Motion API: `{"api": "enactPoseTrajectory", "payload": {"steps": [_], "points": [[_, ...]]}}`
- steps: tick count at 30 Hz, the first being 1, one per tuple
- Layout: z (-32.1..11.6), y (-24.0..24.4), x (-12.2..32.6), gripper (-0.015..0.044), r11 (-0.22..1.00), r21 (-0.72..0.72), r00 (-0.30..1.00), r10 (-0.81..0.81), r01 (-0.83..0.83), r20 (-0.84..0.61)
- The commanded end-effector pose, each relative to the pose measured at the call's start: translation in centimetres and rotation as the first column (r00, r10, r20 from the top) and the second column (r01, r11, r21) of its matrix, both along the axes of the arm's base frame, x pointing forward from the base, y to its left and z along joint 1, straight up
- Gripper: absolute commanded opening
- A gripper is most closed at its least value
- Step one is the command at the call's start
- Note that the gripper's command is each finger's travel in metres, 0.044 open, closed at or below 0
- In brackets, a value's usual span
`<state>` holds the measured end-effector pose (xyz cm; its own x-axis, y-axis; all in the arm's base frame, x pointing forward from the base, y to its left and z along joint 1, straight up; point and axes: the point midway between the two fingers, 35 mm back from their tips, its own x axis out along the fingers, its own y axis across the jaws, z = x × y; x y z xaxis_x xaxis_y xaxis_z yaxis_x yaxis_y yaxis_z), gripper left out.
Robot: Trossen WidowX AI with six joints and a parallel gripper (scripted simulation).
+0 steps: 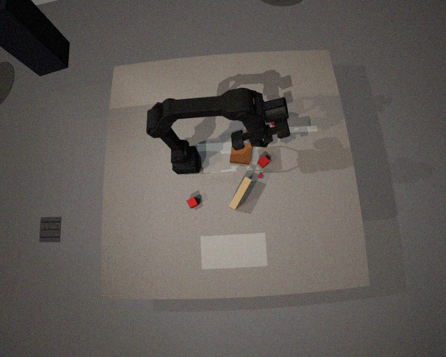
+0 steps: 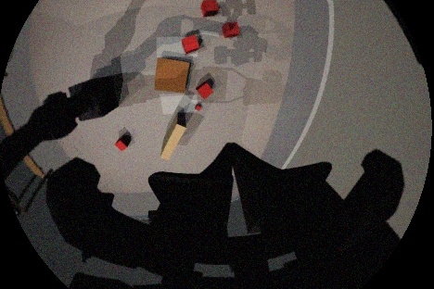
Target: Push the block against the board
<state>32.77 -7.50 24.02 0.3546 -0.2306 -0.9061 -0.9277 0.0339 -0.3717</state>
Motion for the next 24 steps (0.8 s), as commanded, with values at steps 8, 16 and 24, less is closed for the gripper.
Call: {"api": "enactPoseTrajectory", "payload": {"steps": [8, 16, 24], "points": [[-3.0, -3.3, 0.1, 0.0, 0.927, 0.123, 0.935, -0.353, 0.353, -0.022], [-5.1, -5.6, -0.1, 0.0, 0.795, 0.19, 0.814, -0.577, 0.577, -0.057], [-7.2, -8.0, -0.7, 0.0, 0.603, 0.238, 0.637, -0.764, 0.761, -0.103]]}}
